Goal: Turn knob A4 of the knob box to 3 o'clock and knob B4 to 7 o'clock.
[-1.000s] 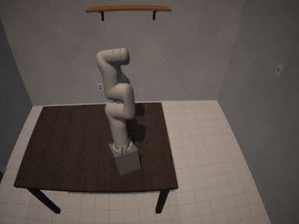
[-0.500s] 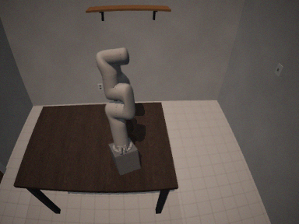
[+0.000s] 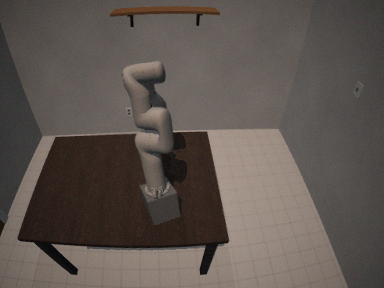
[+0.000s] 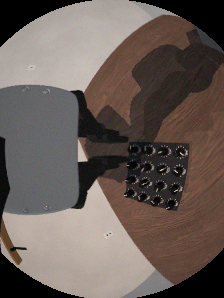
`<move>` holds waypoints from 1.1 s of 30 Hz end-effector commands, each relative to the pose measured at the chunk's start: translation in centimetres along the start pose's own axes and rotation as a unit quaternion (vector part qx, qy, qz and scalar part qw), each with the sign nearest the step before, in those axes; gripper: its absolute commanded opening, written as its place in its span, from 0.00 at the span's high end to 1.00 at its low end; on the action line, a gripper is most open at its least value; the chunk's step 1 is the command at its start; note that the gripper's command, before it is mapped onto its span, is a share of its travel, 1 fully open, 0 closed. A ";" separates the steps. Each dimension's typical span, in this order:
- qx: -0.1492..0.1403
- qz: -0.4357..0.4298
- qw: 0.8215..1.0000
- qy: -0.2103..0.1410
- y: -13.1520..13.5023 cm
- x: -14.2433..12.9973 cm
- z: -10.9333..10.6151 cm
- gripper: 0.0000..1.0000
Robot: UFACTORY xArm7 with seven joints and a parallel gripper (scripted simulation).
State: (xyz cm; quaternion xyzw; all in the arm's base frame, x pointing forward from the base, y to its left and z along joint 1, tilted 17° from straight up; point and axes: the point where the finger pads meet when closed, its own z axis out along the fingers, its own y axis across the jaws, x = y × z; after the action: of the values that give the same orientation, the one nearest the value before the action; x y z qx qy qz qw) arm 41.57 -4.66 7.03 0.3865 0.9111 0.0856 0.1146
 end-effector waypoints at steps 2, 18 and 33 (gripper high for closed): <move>-0.007 -0.092 0.996 0.000 0.1 0.2 -0.3 0.81; -0.007 -0.298 0.954 -0.002 0.2 0.8 -0.8 0.81; -0.007 -0.477 0.879 -0.003 0.2 1.4 -1.2 0.81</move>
State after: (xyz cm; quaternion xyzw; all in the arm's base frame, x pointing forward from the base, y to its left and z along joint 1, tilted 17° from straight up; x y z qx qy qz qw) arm 40.49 -3.66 7.84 -0.0317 0.9899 0.0222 0.1367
